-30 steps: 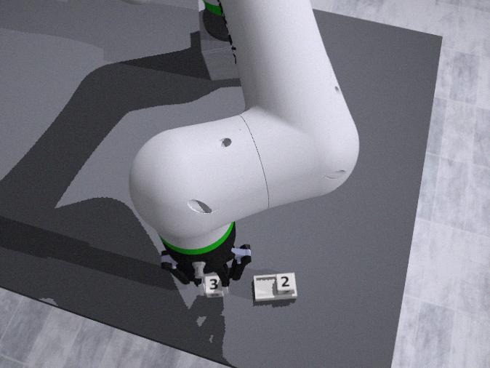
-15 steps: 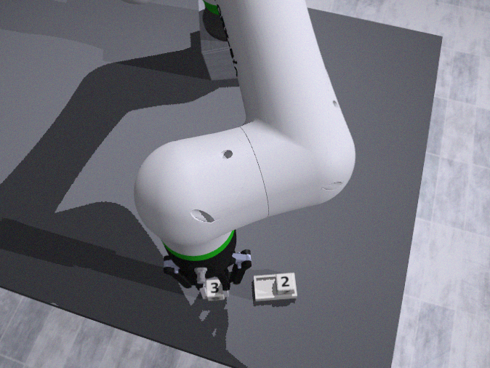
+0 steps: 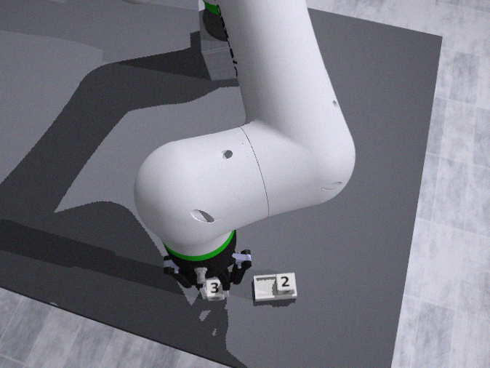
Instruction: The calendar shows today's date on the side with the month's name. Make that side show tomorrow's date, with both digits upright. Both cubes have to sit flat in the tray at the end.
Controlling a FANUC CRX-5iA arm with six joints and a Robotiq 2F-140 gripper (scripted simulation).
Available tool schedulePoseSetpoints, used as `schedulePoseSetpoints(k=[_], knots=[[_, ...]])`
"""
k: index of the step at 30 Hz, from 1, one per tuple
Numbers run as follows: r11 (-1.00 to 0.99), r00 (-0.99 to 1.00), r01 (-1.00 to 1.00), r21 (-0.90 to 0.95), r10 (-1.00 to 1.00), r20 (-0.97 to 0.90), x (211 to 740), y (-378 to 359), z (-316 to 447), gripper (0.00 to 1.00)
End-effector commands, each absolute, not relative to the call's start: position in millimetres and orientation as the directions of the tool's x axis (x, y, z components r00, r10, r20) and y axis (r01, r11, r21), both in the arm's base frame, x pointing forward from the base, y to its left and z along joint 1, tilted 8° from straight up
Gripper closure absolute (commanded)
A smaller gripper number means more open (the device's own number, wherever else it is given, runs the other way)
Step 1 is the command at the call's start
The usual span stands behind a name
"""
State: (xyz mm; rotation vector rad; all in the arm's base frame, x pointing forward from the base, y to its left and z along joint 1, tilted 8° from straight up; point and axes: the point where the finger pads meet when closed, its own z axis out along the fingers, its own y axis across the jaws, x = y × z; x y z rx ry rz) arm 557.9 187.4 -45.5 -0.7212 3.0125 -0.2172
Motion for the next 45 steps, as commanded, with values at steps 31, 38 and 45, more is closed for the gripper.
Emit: schedulePoseSetpoints(k=[31,38,45], knots=[[0.882,-0.891,-0.448,-0.144,-0.453,-0.003,558.2,187.2,-48.0,0.76],[0.882,-0.891,-0.448,-0.144,-0.453,-0.003,558.3,187.0,-49.1,0.76],[0.882,-0.891,-0.448,-0.144,-0.453,-0.003,558.3,187.0,-49.1,0.76]])
